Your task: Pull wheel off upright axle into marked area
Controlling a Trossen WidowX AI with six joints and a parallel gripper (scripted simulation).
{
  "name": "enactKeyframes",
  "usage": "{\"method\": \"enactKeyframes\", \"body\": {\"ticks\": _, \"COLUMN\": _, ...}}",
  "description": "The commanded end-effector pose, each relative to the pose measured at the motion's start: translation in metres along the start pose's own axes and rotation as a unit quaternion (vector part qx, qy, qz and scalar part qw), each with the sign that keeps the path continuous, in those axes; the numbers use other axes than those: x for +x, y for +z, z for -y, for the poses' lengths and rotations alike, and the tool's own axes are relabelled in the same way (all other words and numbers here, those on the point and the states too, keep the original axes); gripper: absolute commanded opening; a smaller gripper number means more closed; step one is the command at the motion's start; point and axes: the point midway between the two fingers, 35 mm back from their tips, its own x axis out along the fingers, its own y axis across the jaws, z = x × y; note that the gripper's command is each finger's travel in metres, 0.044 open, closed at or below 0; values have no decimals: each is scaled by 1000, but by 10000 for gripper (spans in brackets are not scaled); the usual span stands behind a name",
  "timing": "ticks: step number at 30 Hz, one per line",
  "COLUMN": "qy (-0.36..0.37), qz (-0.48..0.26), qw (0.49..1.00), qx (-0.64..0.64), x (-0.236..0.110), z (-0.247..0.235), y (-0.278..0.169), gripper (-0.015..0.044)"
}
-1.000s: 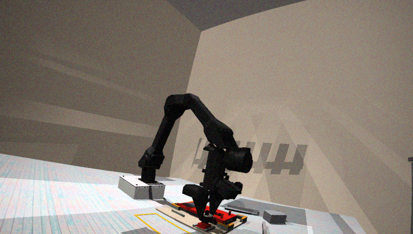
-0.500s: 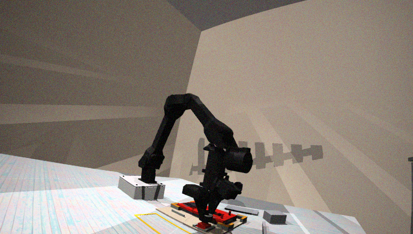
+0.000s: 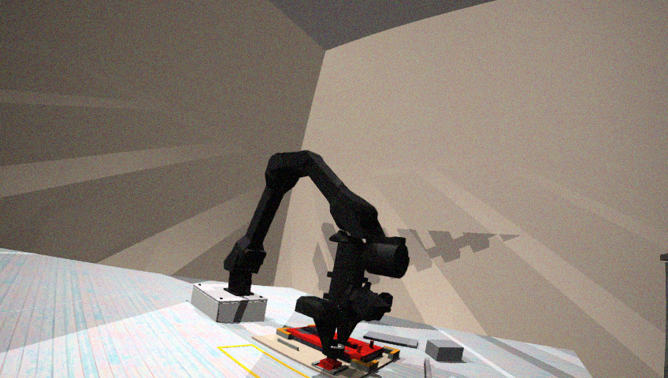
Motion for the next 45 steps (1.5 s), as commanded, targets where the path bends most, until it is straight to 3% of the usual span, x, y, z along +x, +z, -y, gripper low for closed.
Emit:
{"method": "enactKeyframes", "body": {"ticks": 1, "qy": 0, "qz": -1, "qw": 1000, "qx": 0, "x": -3, "z": 0, "y": 0, "gripper": 0}}
{"method": "enactKeyframes", "body": {"ticks": 45, "qy": -1, "qz": 1, "qw": 1000, "qx": -1, "x": -17, "z": 0, "y": 0, "gripper": 0}}
